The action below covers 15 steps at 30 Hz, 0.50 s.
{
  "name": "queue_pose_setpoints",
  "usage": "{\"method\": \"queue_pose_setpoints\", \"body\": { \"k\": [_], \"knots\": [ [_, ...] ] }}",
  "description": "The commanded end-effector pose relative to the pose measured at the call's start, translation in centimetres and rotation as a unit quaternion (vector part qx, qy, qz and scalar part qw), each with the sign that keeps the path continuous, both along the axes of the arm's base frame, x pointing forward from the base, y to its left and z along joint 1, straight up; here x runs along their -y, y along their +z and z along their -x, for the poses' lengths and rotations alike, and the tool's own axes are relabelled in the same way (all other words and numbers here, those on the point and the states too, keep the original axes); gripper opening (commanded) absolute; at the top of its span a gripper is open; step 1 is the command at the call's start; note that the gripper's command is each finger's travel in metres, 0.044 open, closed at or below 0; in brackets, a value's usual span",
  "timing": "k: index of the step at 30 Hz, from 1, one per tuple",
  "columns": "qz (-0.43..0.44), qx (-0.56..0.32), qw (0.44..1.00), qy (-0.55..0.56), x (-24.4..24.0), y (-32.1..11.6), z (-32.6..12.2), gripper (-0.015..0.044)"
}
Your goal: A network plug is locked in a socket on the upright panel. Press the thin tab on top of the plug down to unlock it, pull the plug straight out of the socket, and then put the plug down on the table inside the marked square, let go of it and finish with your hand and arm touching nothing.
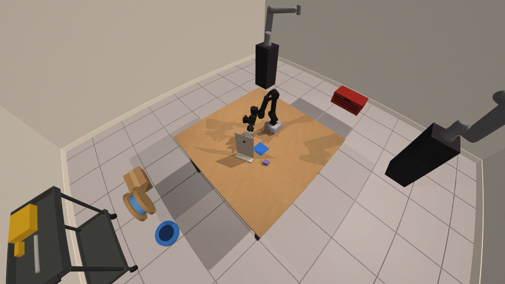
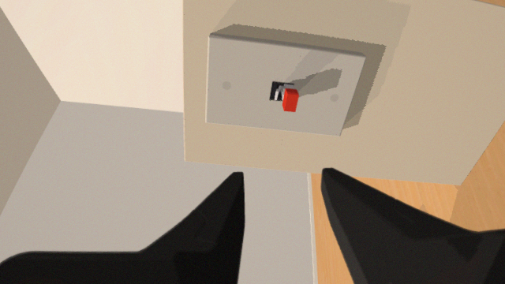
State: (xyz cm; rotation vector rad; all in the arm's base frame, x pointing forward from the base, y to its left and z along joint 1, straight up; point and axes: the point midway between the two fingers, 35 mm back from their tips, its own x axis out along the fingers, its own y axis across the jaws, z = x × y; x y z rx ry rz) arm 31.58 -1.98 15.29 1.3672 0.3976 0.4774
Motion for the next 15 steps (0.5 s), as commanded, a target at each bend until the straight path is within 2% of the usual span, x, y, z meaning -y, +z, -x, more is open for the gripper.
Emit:
{"method": "queue_pose_setpoints", "body": {
  "k": [1, 8, 15],
  "knots": [
    [-0.052, -0.038, 0.998, 0.026, -0.1, -1.3, 1.4, 0.0156],
    [-0.061, -0.044, 0.997, 0.030, -0.1, -1.5, 1.5, 0.0156],
    [-0.062, -0.043, 0.997, 0.030, -1.2, -1.4, -1.7, 0.0156]
  ]
}}
